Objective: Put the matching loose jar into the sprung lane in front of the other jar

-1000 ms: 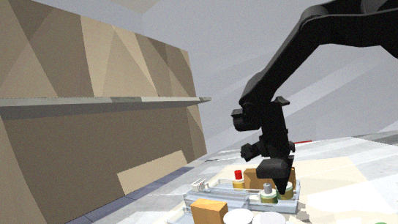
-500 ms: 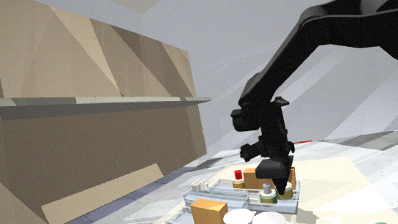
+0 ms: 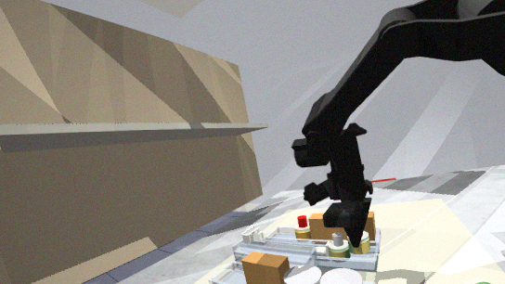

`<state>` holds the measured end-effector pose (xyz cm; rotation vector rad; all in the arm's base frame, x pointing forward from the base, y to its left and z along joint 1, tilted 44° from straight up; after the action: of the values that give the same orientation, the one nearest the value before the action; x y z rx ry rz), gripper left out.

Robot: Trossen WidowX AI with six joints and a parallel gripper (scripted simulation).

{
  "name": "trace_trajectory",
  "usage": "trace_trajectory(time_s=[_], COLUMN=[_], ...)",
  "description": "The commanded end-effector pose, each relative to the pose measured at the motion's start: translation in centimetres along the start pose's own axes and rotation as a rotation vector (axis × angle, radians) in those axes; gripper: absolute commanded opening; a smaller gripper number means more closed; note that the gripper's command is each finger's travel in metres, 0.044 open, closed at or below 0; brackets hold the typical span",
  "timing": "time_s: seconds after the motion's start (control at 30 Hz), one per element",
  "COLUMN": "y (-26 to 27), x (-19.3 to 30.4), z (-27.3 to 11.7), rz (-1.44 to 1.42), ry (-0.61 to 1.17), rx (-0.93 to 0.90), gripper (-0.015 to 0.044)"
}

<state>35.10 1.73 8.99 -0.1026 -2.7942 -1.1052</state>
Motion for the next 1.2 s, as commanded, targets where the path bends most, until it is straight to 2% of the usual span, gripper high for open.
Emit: trace_trajectory(time_s=[0.0, 1.17], y=[0.24, 0.23], x=[-0.35, -0.25], z=[0.13, 1.08], rz=[-0.015, -0.015], ry=[-0.016, -0.016], rx=[-0.011, -0.011], gripper=[0.0000, 0.0000])
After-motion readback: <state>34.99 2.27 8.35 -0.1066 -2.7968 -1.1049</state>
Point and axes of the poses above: the point midway between the two fingers, 35 mm back from their tips, its own z axis out along the fingers, its own y axis across the jaws, x = y × z, the point moved 7 cm from there along -z, back along the fingers, and after that the axes turned 11 degrees about z, right-handed, at the moved point
